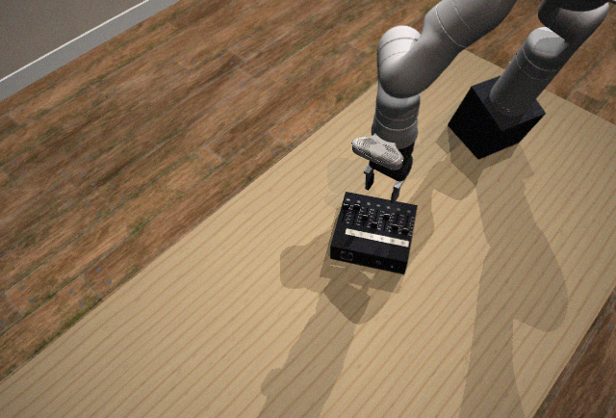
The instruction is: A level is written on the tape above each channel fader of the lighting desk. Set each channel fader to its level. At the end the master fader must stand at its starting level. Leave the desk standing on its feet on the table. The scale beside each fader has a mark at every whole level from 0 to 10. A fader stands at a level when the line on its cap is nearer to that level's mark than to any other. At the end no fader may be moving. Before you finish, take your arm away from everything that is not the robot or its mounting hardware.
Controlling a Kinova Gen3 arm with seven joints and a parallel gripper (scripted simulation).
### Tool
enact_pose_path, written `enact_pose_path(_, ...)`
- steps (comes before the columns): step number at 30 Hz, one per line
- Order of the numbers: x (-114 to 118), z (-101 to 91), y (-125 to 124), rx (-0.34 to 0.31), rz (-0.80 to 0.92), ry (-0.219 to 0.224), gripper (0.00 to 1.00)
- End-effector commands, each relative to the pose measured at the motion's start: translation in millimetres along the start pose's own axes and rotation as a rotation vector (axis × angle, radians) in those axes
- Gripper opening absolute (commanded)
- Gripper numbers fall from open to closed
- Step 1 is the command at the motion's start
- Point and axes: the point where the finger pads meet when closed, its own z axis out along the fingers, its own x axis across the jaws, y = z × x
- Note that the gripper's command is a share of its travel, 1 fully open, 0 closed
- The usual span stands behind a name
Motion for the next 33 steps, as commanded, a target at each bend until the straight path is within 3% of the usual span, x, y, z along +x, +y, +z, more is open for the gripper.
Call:
enact_pose_path(1, 0.2, -27.8, -8.4, 0.100, 0.118, -0.040, 1.00)
enact_pose_path(4, 0.2, -37.2, -12.5, 0.134, 0.164, -0.056, 1.00)
enact_pose_path(18, 0.9, -35.4, -11.1, 0.129, 0.156, -0.053, 1.00)
enact_pose_path(21, 7.3, -16.2, 4.0, 0.063, 0.072, -0.016, 1.00)
enact_pose_path(27, 32.8, 39.5, 57.7, -0.168, -0.242, 0.082, 1.00)
enact_pose_path(29, 37.1, 46.6, 65.8, -0.203, -0.293, 0.092, 1.00)
enact_pose_path(33, 37.9, 47.8, 67.3, -0.210, -0.302, 0.094, 1.00)
